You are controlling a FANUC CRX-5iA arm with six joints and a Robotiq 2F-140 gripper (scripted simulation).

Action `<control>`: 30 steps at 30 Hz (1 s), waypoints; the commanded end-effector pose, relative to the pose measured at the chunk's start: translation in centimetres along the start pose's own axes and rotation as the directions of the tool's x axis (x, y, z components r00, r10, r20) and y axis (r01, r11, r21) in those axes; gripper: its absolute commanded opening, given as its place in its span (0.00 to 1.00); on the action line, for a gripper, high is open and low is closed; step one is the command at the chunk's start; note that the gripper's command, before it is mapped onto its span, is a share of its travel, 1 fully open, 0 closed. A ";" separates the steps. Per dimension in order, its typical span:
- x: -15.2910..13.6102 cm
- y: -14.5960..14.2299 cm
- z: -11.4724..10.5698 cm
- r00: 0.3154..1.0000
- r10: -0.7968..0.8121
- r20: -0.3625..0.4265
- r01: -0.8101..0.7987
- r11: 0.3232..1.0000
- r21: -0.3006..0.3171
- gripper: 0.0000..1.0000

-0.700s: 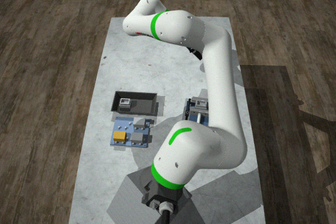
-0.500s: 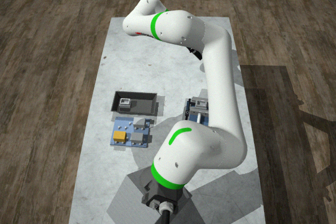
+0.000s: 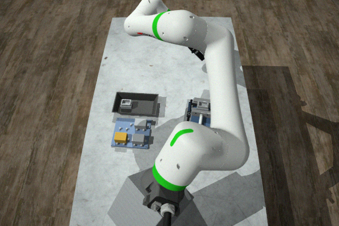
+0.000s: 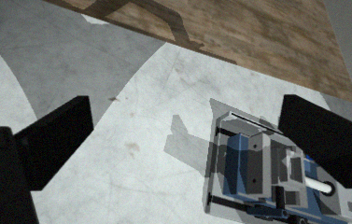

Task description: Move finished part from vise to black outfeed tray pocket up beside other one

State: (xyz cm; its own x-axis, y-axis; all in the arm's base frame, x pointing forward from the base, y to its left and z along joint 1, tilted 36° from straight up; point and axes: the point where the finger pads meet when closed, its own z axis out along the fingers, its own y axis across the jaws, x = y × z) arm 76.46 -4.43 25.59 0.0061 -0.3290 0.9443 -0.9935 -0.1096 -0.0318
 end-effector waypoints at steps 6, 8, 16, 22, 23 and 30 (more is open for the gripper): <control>0.7 1.3 2.5 0.990 0.032 0.134 -0.043 0.996 0.080 1.00; 0.7 2.0 3.2 0.984 0.042 0.175 -0.060 0.993 0.099 1.00; -0.1 5.4 5.2 0.944 0.077 0.320 -0.130 0.980 0.148 1.00; -1.3 8.7 6.2 0.899 0.105 0.425 -0.192 0.967 0.166 1.00; -2.1 10.5 6.6 0.872 0.120 0.474 -0.224 0.960 0.169 1.00; -2.9 12.3 6.9 0.842 0.135 0.522 -0.257 0.952 0.169 1.00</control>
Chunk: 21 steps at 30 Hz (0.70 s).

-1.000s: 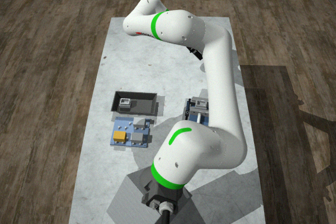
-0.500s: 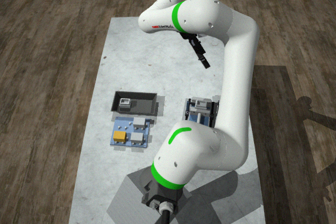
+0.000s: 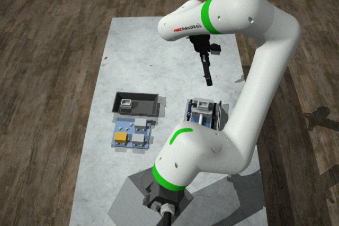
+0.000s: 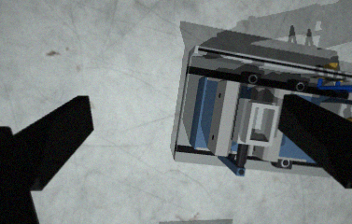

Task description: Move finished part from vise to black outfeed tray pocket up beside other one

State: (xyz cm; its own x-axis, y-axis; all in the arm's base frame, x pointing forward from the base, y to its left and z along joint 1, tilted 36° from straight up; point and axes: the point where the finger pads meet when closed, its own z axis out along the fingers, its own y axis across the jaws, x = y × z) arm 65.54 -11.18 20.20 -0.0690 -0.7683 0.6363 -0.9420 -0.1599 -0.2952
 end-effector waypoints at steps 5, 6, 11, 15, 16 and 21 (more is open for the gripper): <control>-1.1 6.0 0.4 0.986 0.081 0.149 -0.092 0.993 0.071 1.00; -1.4 6.8 0.5 0.982 0.091 0.167 -0.105 0.992 0.074 1.00; -2.5 10.5 0.7 0.958 0.141 0.248 -0.166 0.982 0.084 1.00; -2.8 11.4 0.7 0.952 0.153 0.267 -0.181 0.980 0.085 1.00; -2.8 11.4 0.7 0.952 0.153 0.267 -0.181 0.980 0.085 1.00; -2.8 11.4 0.7 0.952 0.153 0.267 -0.181 0.980 0.085 0.10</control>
